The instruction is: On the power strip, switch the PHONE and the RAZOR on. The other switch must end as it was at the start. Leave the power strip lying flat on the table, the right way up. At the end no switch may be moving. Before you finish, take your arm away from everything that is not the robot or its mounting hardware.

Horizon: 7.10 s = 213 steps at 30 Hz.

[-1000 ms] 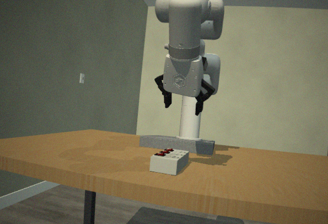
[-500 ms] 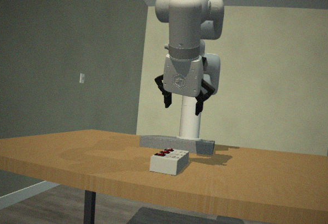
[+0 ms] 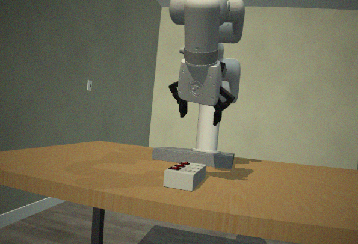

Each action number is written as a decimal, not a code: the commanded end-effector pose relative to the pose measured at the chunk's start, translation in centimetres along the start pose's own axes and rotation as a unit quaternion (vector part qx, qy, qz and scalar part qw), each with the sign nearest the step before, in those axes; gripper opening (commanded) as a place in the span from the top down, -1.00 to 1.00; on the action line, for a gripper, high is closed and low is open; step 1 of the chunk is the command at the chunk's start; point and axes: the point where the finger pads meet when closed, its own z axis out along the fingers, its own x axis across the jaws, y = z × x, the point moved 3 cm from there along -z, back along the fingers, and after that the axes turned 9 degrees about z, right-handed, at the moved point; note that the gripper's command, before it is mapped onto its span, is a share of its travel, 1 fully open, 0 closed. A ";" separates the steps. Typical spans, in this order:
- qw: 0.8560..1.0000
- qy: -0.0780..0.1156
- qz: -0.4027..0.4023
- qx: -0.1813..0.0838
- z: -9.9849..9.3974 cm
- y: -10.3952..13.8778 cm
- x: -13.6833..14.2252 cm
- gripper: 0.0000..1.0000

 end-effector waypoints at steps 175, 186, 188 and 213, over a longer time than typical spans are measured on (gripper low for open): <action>0.954 0.104 -0.069 -0.273 14.1 -0.5 -3.4 1.00; 0.954 0.104 -0.069 -0.273 14.1 -0.5 -3.4 1.00; 0.954 0.104 -0.069 -0.273 14.1 -0.5 -3.4 1.00; 0.954 0.104 -0.069 -0.273 14.1 -0.5 -3.4 1.00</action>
